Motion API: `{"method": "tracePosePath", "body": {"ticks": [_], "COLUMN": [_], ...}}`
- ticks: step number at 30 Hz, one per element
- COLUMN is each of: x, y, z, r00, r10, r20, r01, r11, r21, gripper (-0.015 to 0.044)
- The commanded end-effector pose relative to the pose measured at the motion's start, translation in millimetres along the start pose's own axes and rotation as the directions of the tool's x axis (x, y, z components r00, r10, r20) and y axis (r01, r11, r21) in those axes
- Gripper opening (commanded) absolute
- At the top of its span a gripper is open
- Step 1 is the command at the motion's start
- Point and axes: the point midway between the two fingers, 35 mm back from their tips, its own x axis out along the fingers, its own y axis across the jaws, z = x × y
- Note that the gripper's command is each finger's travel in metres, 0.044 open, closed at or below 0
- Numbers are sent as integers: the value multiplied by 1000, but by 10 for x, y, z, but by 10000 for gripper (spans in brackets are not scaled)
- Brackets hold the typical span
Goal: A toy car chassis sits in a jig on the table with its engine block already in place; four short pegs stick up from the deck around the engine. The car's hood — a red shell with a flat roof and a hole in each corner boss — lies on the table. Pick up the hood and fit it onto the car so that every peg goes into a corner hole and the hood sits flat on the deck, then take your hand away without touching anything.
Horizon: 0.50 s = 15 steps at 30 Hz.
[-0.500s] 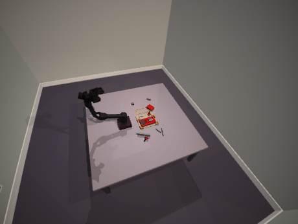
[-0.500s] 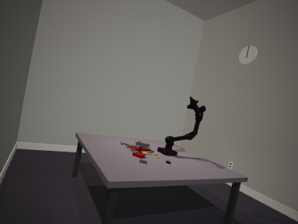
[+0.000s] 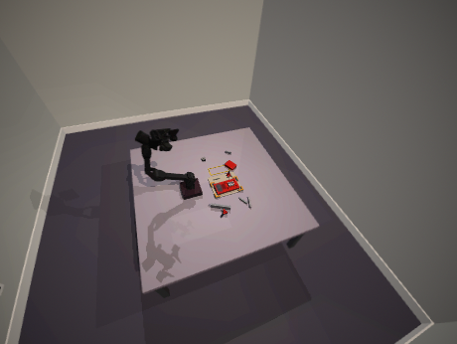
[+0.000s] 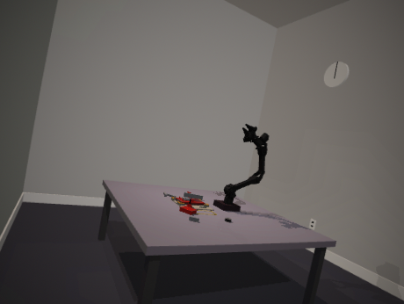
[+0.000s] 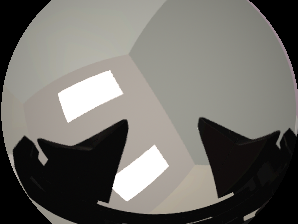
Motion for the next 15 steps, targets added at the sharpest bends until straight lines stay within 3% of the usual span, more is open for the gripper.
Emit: {"method": "tracePosePath", "body": {"ticks": [1, 6, 15], "x": [175, 456, 1207], "y": [-211, -475, -1452], "z": [23, 67, 247], "r00": [997, 986, 890], "r10": [-73, -163, -438], "r20": [3, 32, 129], "r01": [73, 165, 456], "r11": [997, 983, 867], "r21": [-36, -80, -203], "gripper": [420, 440, 440]}}
